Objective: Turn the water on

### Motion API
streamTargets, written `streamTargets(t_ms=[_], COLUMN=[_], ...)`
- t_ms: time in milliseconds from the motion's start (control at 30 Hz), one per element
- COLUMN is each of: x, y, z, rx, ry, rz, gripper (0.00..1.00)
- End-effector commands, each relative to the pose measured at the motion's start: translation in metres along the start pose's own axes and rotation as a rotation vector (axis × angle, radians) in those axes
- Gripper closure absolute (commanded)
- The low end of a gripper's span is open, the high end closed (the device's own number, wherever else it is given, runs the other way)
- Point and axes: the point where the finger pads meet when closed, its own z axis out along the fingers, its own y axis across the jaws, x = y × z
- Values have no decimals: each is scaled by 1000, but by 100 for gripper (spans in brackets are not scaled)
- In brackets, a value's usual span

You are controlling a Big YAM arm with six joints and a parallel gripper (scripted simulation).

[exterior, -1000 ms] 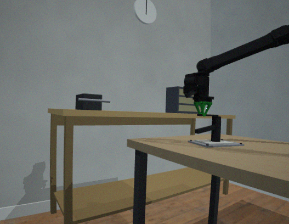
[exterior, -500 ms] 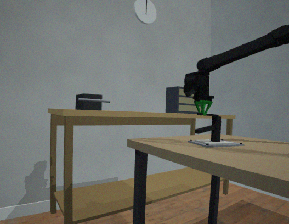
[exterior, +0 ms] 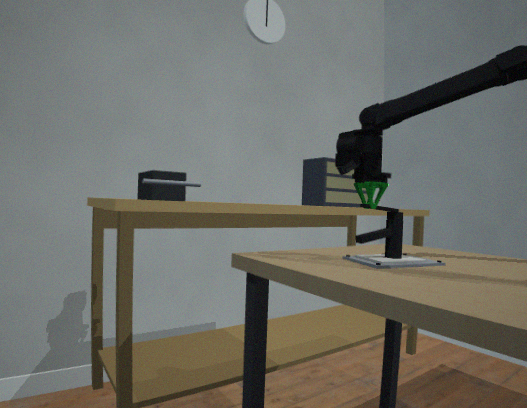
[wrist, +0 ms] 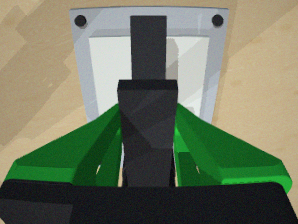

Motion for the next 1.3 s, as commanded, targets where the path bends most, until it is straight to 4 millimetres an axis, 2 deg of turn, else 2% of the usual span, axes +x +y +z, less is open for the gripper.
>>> streamTargets(t_ms=[0,733,1267], x=[11,11,28], y=[-14,-14,-13], z=[-55,-56,-76], rx=[61,61,62], ry=[-23,-24,-22], rz=[24,25,17], gripper=[100,100,100])
